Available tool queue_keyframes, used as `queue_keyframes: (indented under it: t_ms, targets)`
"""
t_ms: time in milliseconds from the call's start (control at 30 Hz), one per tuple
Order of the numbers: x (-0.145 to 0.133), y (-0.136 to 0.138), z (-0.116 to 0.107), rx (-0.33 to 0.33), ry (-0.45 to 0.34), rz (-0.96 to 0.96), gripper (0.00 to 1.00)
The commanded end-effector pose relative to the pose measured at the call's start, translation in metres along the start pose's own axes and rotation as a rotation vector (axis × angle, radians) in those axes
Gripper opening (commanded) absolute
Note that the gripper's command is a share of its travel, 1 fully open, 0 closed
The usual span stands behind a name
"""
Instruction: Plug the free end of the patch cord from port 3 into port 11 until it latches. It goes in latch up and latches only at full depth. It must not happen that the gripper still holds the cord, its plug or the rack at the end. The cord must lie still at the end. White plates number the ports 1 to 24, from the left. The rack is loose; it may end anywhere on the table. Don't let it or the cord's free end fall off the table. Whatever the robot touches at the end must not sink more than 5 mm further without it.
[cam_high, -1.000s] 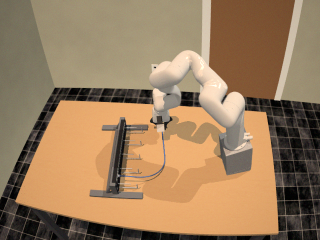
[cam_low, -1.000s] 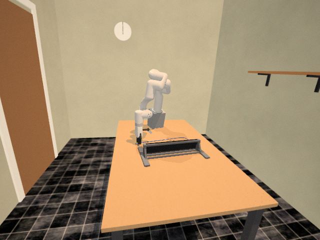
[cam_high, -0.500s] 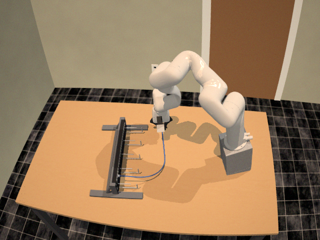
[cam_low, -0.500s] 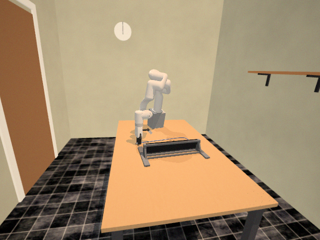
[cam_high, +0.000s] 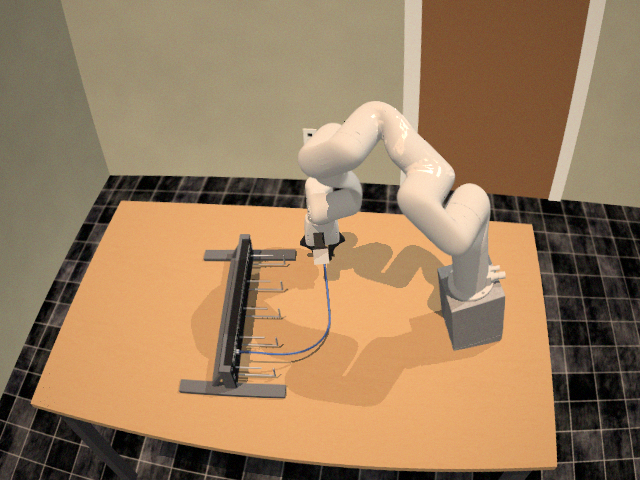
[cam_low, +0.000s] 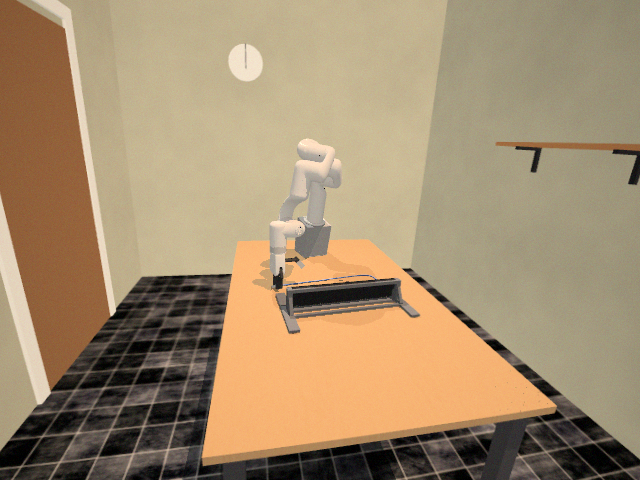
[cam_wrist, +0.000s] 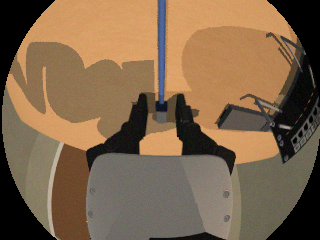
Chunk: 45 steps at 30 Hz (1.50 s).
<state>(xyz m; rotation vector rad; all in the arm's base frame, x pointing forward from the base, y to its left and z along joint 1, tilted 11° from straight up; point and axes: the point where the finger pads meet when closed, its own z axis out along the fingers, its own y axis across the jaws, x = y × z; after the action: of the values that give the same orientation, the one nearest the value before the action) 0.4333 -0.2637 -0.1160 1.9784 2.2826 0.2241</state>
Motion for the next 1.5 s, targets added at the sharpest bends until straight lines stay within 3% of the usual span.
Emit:
queue_keyframes:
  t_ms: [0,33,67,1467]
  targets:
    - [-0.001,0.0012,-0.0008,-0.002,-0.002,0.0,0.38]
    - [-0.001,0.0012,-0.0008,-0.002,-0.002,0.0,0.38]
    - [-0.001,0.0012,-0.0008,-0.002,-0.002,0.0,0.0]
    - [-0.0001,0.0002,-0.0002,0.0,0.0,0.0,0.0]
